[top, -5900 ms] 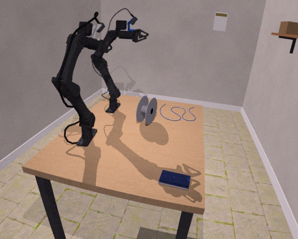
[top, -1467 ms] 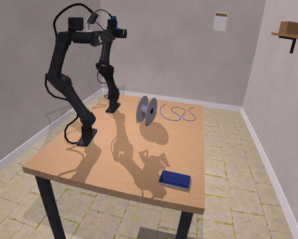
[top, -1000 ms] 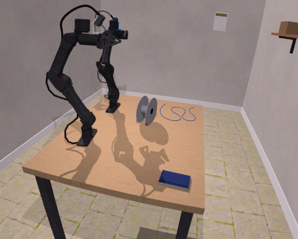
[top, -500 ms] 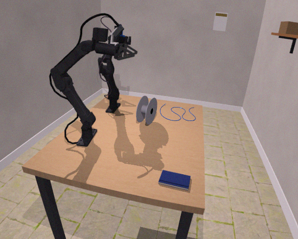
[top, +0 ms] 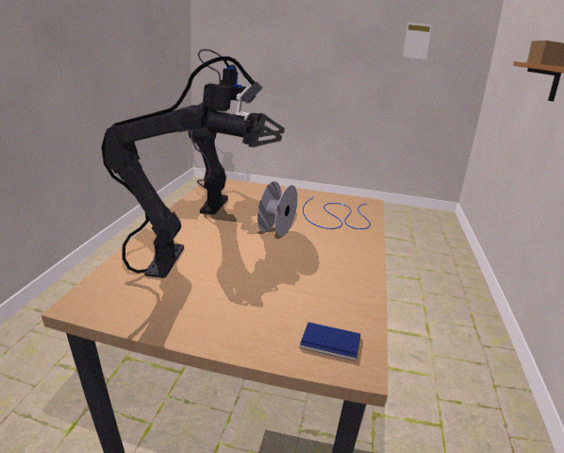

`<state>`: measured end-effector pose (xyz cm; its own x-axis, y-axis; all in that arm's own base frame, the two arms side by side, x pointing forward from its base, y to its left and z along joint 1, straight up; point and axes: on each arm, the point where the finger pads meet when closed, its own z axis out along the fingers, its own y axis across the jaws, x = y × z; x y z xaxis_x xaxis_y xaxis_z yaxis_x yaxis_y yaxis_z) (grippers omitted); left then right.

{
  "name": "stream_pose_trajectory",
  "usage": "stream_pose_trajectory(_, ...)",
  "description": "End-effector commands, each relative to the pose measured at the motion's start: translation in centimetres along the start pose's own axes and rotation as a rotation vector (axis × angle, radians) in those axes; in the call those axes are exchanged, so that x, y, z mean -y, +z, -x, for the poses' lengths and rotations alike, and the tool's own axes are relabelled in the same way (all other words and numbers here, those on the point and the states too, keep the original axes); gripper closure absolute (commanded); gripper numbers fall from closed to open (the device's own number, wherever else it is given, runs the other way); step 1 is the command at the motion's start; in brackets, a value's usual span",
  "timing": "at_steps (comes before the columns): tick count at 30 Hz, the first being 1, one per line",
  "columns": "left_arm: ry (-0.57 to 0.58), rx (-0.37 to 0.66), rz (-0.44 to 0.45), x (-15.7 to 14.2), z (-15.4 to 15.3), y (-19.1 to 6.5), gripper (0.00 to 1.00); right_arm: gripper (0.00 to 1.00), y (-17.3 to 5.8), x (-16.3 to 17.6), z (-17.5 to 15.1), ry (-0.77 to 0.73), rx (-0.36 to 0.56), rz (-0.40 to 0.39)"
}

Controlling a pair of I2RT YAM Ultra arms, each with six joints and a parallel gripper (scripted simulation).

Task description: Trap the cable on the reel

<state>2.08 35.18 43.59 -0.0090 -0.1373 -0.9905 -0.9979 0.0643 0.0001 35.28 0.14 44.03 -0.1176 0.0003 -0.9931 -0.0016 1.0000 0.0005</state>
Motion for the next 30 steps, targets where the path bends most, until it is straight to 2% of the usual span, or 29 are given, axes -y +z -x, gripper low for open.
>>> stream_pose_trajectory(1,-0.004,0.133,0.010,-0.1,2.1,0.5,0.00,0.00,0.9,0.2,1.3,-0.002,0.102,-0.009)
stream_pose_trajectory(4,-0.004,0.136,0.010,-0.1,1.1,1.1,0.00,0.00,1.1,0.2,0.7,-0.002,0.116,-0.009)
stream_pose_trajectory(10,-0.004,0.118,0.010,-0.1,-1.8,3.1,0.00,0.00,3.3,0.2,-2.5,-0.002,0.091,-0.009)
stream_pose_trajectory(21,-0.004,0.124,0.010,-0.1,-3.3,3.6,0.00,0.00,3.7,0.2,-3.9,-0.002,0.100,-0.009)
stream_pose_trajectory(30,-0.004,0.135,0.010,-0.1,-2.8,3.5,0.00,0.00,3.6,0.2,-3.4,-0.002,0.113,-0.009)
